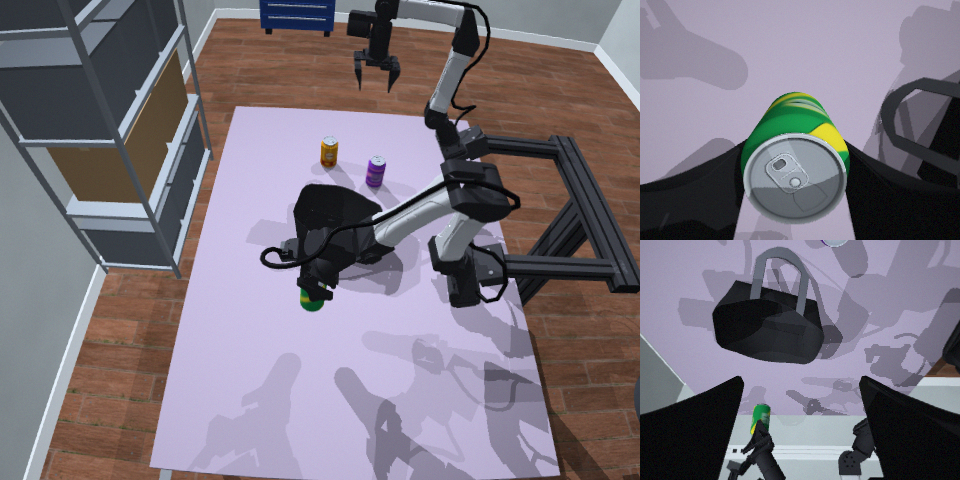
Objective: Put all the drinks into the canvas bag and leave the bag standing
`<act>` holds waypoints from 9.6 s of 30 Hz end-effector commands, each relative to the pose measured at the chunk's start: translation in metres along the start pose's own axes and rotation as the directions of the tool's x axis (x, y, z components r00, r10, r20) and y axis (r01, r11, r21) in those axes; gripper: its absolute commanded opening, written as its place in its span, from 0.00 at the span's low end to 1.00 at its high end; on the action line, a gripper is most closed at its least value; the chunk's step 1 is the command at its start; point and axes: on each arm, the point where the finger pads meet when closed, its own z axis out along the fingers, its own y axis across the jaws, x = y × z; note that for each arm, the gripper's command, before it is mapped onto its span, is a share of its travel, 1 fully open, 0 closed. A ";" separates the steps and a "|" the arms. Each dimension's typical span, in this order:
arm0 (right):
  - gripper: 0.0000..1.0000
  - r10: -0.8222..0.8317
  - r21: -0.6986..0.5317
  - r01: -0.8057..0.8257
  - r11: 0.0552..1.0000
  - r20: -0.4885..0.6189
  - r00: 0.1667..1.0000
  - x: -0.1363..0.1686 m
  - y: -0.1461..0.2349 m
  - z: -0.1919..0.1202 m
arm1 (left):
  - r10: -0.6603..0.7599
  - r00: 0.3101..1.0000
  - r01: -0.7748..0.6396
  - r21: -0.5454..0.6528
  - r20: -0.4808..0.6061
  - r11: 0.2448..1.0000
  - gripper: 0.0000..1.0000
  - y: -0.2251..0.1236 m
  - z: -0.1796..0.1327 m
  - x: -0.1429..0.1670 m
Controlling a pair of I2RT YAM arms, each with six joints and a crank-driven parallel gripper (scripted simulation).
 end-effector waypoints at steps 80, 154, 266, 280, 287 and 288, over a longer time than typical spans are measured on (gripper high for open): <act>1.00 -0.001 -0.036 0.002 0.999 0.008 1.000 -0.002 0.003 -0.005 | -0.077 0.994 0.077 -0.003 0.078 0.997 0.74 -0.163 0.006 -0.038; 1.00 -0.001 -0.036 0.002 0.999 0.008 1.000 -0.002 0.003 -0.005 | -0.068 0.997 0.067 0.013 0.036 0.998 0.74 -0.283 0.001 -0.033; 1.00 -0.001 -0.036 0.002 0.999 0.008 1.000 -0.002 0.003 -0.005 | -0.072 0.997 0.071 0.018 0.039 0.997 0.74 -0.364 0.024 -0.023; 1.00 -0.001 -0.036 0.002 0.999 0.008 1.000 -0.002 0.003 -0.005 | -0.043 0.999 0.043 0.020 0.019 0.999 0.74 -0.367 0.041 0.002; 1.00 -0.001 -0.036 0.002 0.999 0.008 1.000 -0.002 0.003 -0.005 | -0.048 0.999 0.048 0.016 0.024 0.999 0.74 -0.363 0.046 0.005; 1.00 -0.001 -0.036 0.002 0.999 0.008 1.000 -0.002 0.003 -0.005 | -0.057 0.998 0.056 0.021 0.034 0.998 0.74 -0.367 0.045 0.000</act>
